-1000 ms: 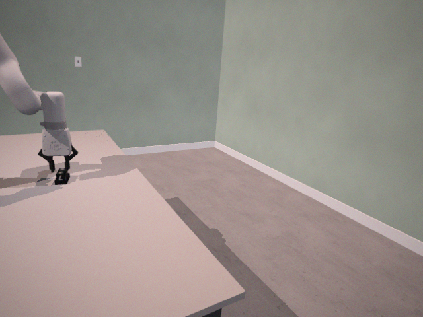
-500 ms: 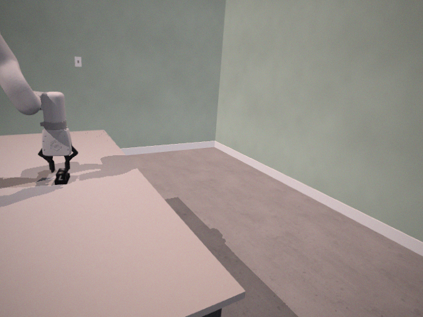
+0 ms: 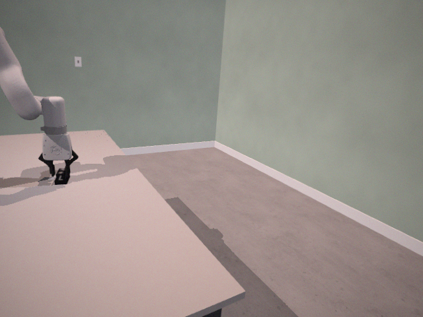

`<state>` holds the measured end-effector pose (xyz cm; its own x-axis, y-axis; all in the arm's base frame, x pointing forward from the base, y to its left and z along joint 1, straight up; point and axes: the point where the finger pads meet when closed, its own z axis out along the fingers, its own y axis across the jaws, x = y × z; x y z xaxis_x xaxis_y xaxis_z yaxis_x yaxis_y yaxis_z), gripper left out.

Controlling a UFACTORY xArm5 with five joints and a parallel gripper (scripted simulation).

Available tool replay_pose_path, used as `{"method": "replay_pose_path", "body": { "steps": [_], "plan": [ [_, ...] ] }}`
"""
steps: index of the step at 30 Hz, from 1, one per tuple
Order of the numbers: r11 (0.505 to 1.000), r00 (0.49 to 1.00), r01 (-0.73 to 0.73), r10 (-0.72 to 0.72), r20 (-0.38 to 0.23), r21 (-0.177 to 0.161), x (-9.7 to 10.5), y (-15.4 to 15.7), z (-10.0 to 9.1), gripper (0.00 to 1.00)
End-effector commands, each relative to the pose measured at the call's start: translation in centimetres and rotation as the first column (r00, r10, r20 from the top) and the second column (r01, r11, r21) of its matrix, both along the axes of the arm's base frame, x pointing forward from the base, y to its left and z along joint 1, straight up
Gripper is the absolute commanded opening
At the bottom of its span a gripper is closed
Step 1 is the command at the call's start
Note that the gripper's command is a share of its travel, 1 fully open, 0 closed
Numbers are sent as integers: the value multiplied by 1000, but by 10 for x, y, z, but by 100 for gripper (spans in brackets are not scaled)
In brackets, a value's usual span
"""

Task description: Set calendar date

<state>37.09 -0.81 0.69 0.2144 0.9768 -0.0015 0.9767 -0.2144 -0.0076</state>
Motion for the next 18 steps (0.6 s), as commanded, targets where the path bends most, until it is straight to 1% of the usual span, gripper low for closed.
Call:
{"method": "replay_pose_path", "body": {
  "steps": [1,7,18],
  "plan": [
    [1000,1000,0,0,3,0,1,0,-5,49],
    [1000,1000,0,0,3,0,1,0,-9,49],
    [1000,1000,0,0,3,0,1,0,-9,49]
  ]
}}
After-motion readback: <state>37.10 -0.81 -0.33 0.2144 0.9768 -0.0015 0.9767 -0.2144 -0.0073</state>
